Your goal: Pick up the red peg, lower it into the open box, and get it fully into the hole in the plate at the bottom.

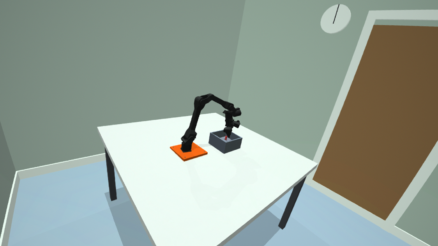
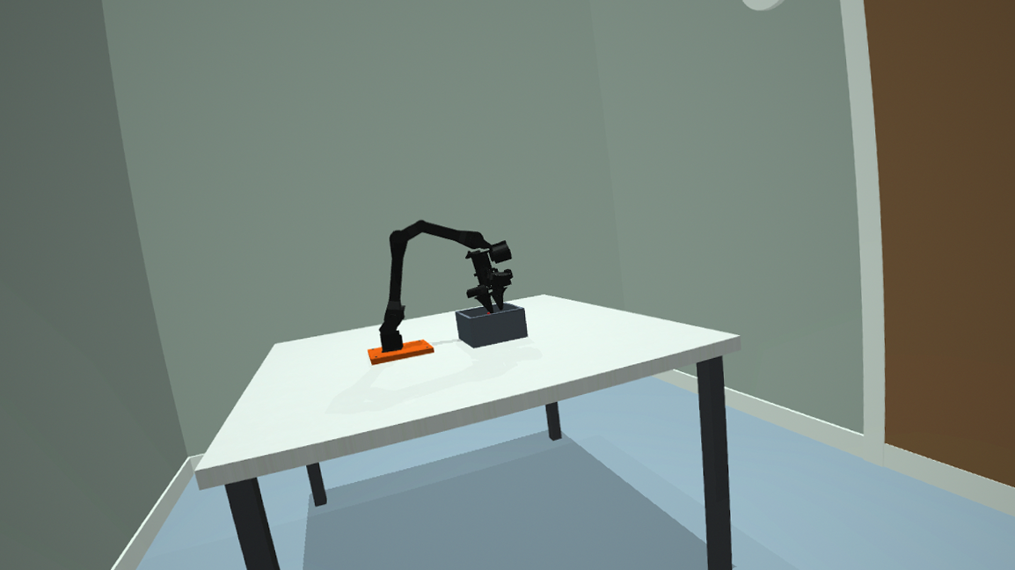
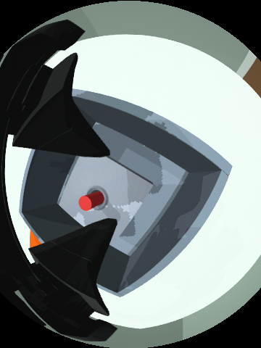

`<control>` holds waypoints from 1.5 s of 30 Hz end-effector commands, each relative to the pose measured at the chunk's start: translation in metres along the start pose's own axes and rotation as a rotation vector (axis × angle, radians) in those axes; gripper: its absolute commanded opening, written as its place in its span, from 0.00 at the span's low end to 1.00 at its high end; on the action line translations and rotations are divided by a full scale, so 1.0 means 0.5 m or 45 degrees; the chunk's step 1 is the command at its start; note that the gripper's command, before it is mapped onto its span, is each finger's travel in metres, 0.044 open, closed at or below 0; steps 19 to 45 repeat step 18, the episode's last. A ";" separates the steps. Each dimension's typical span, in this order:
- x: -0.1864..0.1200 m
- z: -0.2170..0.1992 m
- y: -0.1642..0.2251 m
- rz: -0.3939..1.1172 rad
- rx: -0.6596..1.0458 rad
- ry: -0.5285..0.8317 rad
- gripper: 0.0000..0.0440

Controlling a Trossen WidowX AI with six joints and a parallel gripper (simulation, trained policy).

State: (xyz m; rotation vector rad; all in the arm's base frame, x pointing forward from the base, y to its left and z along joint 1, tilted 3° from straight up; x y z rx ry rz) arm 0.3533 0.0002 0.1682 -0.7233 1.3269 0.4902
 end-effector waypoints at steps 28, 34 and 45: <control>-0.052 0.093 -0.055 0.178 0.031 -0.063 1.00; -0.052 0.093 -0.055 0.178 0.031 -0.063 1.00; -0.052 0.093 -0.055 0.178 0.031 -0.063 1.00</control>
Point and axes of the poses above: the point midway between the two fingers, 35 mm back from their tips, its own x axis out along the fingers, its own z axis across the jaws, y = z × x, the point moved 5 cm from there along -x, back along the fingers, and after that the axes turned 2 degrees about x, right-handed, at the moved point
